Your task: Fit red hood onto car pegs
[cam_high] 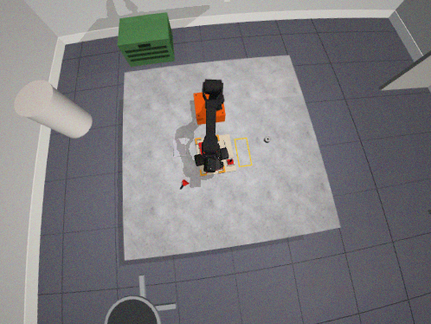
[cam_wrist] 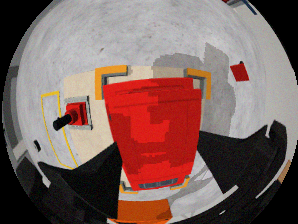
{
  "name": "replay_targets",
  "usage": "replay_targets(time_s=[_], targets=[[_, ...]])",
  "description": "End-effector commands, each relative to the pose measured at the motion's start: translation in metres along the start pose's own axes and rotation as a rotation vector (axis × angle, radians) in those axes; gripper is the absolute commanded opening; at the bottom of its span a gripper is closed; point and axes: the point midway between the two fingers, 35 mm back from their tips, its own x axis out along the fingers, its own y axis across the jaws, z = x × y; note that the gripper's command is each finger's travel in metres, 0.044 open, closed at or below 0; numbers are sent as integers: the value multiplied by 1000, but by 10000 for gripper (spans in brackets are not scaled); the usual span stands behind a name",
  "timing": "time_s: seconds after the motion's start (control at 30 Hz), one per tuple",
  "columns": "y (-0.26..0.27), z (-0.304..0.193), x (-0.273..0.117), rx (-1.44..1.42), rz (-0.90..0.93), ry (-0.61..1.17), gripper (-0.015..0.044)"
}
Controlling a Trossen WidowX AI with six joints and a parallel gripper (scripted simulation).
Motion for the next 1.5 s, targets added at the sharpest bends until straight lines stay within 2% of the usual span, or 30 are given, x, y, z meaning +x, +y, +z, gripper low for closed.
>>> replay_targets(time_s=[0.0, 1.47], targets=[[0, 0, 0, -4, -1, 0, 0], [0, 0, 3, -4, -2, -1, 0]])
